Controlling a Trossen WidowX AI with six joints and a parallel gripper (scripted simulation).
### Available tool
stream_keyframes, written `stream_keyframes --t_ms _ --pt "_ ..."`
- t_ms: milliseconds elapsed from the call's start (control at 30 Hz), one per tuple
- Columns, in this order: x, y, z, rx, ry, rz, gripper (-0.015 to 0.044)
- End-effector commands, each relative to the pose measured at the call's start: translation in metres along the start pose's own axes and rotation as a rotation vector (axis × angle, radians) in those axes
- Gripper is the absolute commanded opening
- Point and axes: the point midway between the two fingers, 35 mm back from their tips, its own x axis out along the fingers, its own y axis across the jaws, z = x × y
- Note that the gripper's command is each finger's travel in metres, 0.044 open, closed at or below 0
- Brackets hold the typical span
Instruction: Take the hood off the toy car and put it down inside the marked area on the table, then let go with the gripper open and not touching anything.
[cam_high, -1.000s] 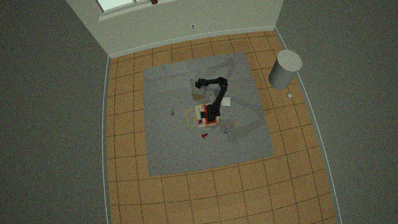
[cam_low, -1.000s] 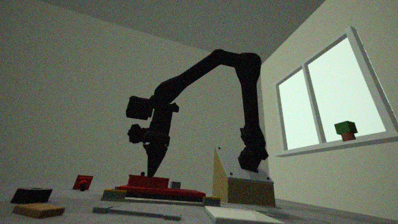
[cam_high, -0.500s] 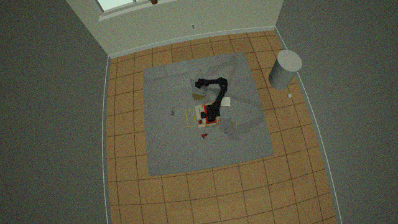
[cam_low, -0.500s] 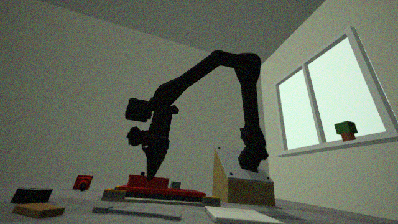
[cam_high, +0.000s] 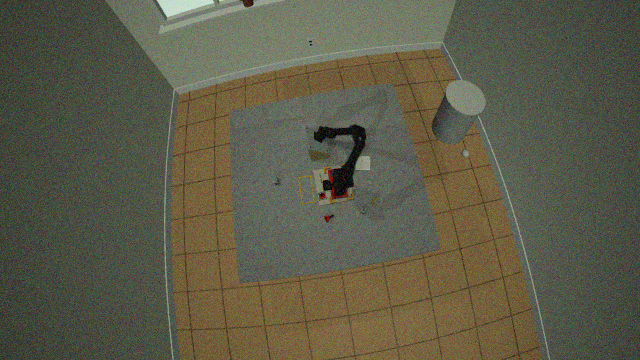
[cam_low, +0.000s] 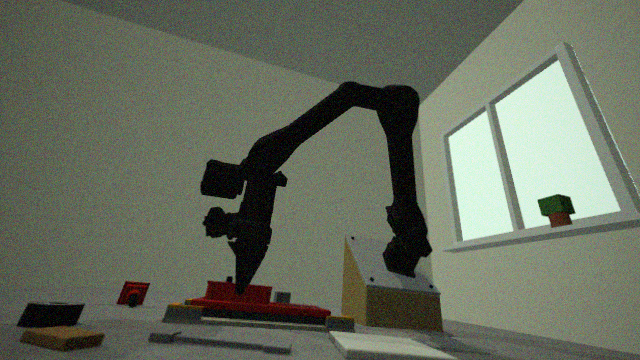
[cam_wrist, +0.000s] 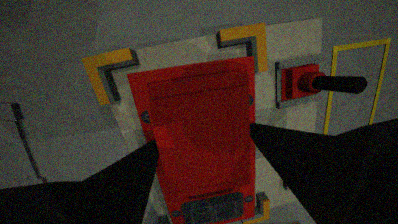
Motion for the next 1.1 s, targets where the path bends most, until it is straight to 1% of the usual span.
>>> stream_keyframes --t_ms 0,267,600,633,1067 --pt "0.000 0.000 0.000 -0.001 0.000 0.000 0.0328" --pt "0.000 0.000 0.000 -0.001 0.000 0.000 0.0275" --pt "-0.005 0.000 0.000 -0.001 0.000 0.000 0.0012" --pt "-0.006 0.000 0.000 -0.001 0.000 0.000 0.0000" --pt "-0.014 0.000 0.000 0.000 0.000 -0.001 0.0000"
